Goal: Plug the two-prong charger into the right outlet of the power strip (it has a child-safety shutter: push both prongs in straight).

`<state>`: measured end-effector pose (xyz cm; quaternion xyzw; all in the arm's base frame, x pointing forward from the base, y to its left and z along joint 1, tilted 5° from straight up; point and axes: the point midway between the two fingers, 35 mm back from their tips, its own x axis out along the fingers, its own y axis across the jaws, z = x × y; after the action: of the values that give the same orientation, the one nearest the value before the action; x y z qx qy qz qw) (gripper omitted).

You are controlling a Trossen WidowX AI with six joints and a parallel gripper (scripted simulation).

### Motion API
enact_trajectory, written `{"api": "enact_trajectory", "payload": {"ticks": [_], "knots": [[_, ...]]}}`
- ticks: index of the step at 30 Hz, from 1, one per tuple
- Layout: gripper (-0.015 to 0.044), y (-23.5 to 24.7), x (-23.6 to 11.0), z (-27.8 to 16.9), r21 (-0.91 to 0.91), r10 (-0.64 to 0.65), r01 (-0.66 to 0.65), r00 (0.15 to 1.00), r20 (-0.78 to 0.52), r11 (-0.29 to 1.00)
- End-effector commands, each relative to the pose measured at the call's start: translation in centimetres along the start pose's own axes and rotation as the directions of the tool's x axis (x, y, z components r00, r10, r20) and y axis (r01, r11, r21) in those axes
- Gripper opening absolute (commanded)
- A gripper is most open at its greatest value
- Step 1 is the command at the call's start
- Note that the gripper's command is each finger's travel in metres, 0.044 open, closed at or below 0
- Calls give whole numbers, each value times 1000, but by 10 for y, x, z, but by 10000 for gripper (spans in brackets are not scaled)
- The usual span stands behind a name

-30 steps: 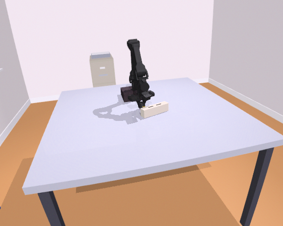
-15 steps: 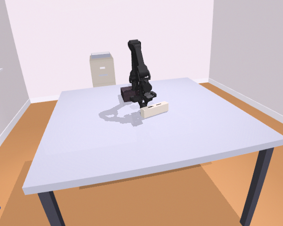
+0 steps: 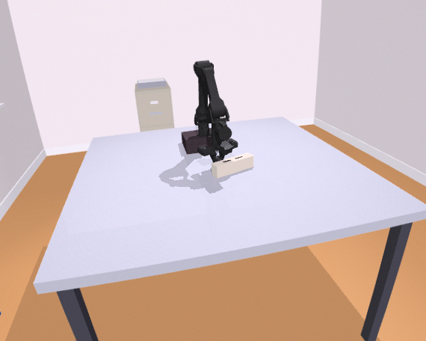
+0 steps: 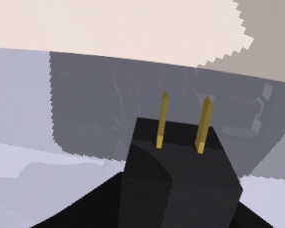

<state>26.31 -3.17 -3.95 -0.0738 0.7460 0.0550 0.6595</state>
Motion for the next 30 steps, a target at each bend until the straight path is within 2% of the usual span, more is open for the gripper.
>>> {"api": "enact_trajectory", "payload": {"ticks": [1, 30], "knots": [[0, 0, 0, 2, 4, 4, -4, 1000, 1, 1000], [0, 0, -1, 5, 4, 4, -4, 1000, 1, 1000]]}}
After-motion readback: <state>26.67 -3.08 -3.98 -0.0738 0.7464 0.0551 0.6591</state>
